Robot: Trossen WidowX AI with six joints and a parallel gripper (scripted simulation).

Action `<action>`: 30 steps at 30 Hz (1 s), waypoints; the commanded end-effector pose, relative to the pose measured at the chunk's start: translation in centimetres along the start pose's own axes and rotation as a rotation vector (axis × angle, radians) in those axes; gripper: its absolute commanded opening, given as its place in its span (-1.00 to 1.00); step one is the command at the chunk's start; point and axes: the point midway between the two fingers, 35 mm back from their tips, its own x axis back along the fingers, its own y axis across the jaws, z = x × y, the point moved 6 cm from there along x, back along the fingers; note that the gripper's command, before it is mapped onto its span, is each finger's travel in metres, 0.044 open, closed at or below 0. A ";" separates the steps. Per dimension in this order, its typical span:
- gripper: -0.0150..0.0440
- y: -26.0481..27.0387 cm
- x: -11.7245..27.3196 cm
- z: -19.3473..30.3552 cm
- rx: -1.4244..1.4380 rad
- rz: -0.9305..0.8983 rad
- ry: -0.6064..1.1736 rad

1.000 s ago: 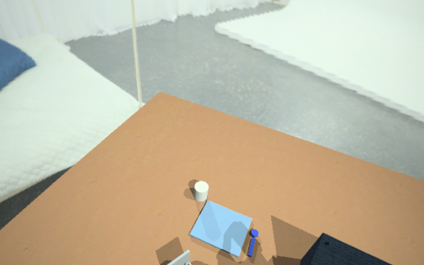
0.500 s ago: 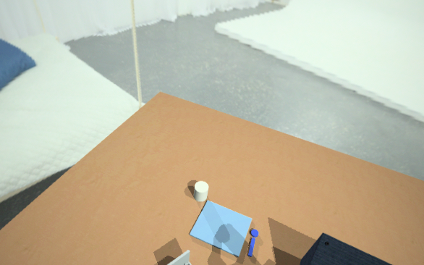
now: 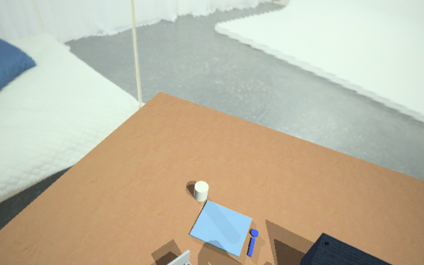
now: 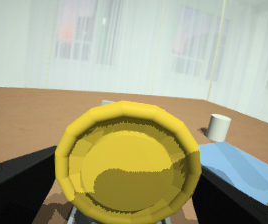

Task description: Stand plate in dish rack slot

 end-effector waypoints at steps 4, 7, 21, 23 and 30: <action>-0.49 -0.2 -0.6 0.2 0.003 0.002 0.000; -0.49 -0.2 -1.1 0.2 0.001 0.001 0.000; -0.49 -0.4 -2.2 1.8 -0.007 -0.002 -0.002; -0.49 -0.4 -2.2 2.3 -0.007 -0.003 -0.002; -0.49 -0.5 -2.2 2.0 0.008 0.001 0.010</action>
